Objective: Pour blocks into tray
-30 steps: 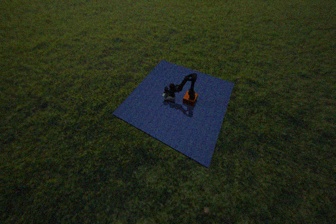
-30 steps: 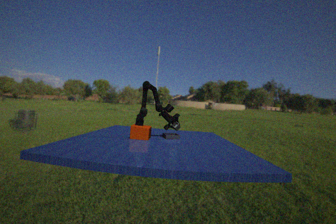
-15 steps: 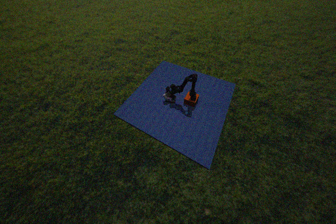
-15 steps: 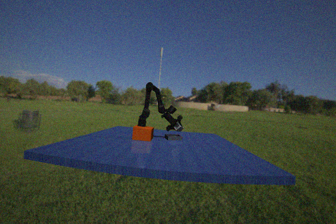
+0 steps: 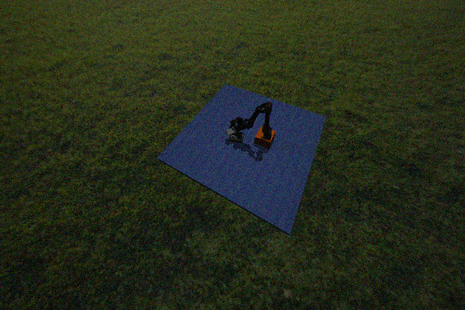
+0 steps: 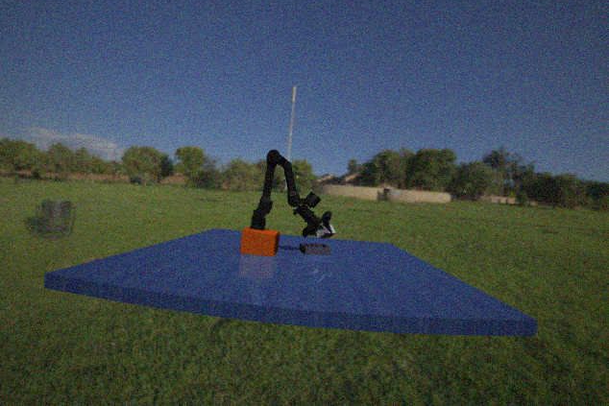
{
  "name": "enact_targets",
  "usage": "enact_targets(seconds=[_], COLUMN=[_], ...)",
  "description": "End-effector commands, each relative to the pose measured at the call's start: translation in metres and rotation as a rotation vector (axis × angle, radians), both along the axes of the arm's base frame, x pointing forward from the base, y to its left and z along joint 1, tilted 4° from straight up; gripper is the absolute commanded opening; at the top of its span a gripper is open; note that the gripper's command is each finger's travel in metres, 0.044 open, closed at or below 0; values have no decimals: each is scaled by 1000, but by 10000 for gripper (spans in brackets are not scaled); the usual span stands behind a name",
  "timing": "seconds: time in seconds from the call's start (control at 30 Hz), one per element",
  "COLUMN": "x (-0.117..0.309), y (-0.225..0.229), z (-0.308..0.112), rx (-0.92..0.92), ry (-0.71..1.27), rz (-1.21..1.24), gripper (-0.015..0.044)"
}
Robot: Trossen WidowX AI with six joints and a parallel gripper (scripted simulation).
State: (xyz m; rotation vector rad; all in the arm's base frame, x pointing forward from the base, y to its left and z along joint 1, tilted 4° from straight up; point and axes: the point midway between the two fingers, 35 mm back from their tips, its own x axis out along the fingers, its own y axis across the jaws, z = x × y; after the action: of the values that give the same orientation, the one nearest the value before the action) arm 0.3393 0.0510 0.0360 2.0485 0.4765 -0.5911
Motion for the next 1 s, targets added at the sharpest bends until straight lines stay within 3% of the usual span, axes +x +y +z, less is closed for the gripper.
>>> enact_targets(seconds=[0.0,0.97], x=[1,4], y=[0,0], z=[0,-8], rx=[63,578], ry=[2,65], rz=[-50,-414], gripper=[0,0])
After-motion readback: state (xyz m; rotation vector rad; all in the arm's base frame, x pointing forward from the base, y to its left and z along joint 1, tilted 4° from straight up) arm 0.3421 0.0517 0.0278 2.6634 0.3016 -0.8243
